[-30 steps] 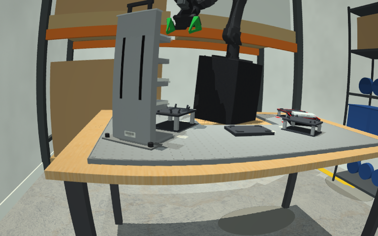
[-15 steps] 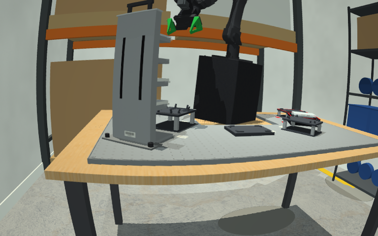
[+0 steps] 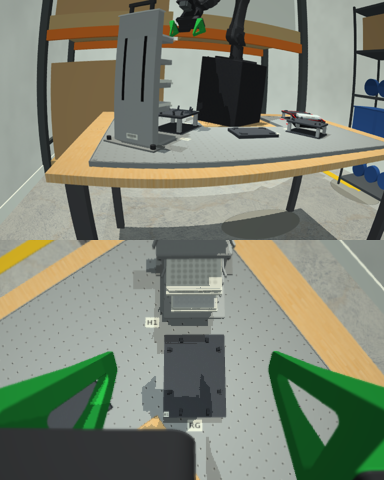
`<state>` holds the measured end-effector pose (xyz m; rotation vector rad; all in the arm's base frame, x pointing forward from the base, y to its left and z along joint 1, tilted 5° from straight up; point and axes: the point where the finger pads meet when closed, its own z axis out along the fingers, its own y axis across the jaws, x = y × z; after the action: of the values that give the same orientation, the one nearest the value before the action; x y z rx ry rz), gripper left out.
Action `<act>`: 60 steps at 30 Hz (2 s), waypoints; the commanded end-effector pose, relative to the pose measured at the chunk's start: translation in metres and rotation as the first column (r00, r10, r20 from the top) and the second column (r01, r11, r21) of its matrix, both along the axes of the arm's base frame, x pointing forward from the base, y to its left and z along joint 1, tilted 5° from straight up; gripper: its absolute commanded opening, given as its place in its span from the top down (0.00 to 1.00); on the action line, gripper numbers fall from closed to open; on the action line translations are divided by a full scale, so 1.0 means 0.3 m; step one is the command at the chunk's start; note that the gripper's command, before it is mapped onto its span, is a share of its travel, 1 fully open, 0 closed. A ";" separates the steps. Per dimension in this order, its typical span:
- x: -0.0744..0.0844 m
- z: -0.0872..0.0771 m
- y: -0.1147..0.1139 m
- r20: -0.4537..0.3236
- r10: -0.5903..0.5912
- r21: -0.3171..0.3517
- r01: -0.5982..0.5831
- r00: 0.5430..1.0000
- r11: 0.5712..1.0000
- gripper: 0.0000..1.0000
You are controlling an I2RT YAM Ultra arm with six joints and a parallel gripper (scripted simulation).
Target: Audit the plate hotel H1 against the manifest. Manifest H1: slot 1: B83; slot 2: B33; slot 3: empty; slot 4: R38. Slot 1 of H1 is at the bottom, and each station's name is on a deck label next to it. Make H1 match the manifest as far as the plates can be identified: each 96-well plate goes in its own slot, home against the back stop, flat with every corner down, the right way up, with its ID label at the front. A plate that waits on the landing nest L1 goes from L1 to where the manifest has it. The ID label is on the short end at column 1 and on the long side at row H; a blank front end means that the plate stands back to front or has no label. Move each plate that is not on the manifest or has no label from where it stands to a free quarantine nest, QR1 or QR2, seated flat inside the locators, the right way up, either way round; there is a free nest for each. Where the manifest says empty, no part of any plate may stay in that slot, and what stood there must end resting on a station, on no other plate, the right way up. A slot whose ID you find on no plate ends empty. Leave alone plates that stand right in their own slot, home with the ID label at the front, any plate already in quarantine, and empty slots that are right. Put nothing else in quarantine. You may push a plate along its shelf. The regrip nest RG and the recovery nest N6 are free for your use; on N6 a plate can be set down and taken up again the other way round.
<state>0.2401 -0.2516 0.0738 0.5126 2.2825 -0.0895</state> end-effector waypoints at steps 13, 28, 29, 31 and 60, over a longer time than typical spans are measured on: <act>0.092 0.018 -0.054 0.028 0.004 -0.038 -0.003 1.000 0.999 0.00; 0.156 -0.011 -0.077 0.029 0.004 -0.037 -0.003 1.000 0.999 0.00; 0.161 -0.013 -0.079 0.029 0.004 -0.038 -0.003 1.000 0.999 0.00; 0.171 -0.017 -0.082 0.029 0.004 -0.037 -0.003 1.000 0.999 0.00; 0.292 -0.063 -0.125 0.038 0.006 -0.039 -0.004 0.999 0.999 0.00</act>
<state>0.3134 -0.2781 0.0390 0.5122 2.2870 -0.0861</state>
